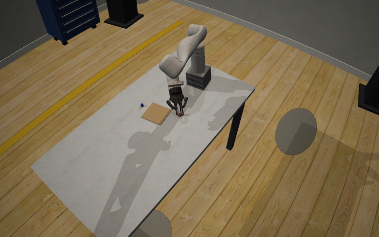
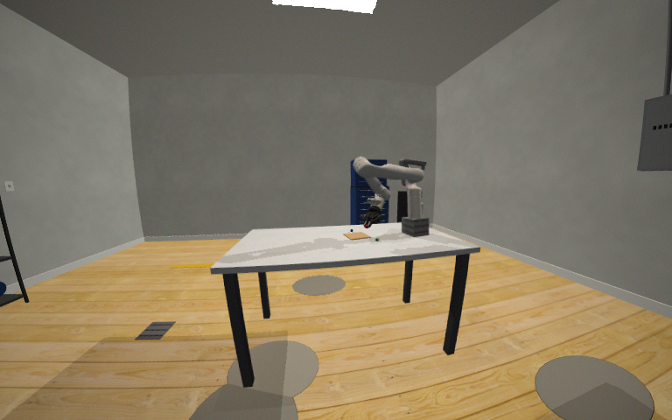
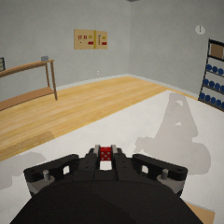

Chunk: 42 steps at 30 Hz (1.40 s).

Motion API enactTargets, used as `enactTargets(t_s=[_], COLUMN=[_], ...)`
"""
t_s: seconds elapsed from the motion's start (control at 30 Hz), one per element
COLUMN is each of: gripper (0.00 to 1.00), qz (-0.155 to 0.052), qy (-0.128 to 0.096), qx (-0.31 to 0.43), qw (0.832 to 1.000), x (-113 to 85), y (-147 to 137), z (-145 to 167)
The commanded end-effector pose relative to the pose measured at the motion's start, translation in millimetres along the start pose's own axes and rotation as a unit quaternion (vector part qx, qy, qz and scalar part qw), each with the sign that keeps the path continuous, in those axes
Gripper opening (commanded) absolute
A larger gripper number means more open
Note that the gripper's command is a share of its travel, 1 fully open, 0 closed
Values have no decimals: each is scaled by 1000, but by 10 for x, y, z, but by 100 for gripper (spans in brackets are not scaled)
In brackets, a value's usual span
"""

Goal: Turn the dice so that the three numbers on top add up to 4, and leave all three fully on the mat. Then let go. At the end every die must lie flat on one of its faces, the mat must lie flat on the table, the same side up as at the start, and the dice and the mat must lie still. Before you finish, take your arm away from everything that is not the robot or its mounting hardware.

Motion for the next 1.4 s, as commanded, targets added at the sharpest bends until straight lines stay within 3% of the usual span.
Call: enactTargets(t_s=[0.0,0.73,1.37], gripper=[11,11,11], qz=[2,5,5], qy=[-4,4,4], qx=[5,5,5], qw=[1000,1000,1000], x=[-16,3,281], y=[-1,-16,-152], z=[57,119,615])
Point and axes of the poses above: the point where the finger pads meet when closed, its own x axis out along the fingers, its own y axis across the jaws, z = x × y, the point moved 10 cm from there along -x, back along the fingers, and after that the axes turned 15 degrees about -x, right-handed, at the moved point
